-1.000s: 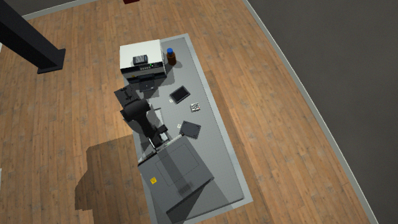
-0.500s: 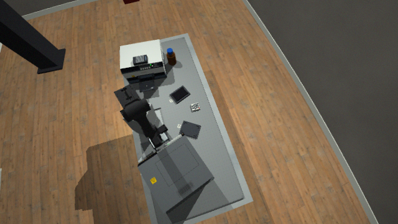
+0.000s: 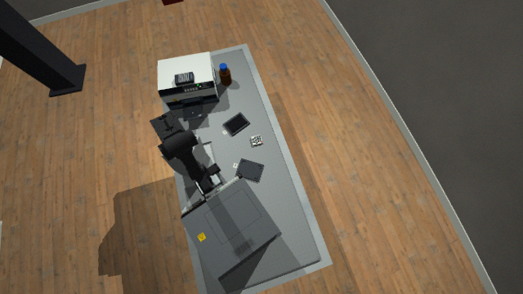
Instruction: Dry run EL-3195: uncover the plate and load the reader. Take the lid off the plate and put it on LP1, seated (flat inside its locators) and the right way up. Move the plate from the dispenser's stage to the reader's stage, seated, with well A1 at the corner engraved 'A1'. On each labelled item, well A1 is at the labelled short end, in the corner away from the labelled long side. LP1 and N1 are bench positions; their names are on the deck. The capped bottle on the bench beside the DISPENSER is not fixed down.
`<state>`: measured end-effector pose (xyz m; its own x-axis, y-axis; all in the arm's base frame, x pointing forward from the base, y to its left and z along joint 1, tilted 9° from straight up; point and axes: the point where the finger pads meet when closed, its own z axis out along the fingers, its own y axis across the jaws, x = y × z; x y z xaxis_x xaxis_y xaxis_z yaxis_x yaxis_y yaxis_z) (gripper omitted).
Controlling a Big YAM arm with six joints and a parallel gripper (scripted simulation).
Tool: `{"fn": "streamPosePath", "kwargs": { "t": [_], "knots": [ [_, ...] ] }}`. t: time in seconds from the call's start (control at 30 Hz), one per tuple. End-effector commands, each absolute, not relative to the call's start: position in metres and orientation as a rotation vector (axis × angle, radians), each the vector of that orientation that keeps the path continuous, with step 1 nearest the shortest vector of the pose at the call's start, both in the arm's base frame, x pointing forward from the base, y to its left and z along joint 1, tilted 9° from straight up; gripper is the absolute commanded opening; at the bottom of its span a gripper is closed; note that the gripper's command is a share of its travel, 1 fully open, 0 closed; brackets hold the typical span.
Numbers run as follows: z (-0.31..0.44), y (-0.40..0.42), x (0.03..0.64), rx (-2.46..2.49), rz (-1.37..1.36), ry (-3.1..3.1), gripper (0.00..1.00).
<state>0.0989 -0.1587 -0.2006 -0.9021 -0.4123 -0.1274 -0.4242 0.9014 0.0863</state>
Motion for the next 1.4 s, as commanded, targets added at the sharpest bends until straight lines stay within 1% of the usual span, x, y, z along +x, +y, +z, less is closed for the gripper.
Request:
{"fn": "streamPosePath", "kwargs": {
  "t": [0.0,1.37],
  "knots": [
    [-0.2146,-0.1699,0.1083,-0.657,0.138,2.953,0.86],
    [-0.2199,-0.1748,0.1116,-0.658,0.137,2.952,0.86]
  ]
}}
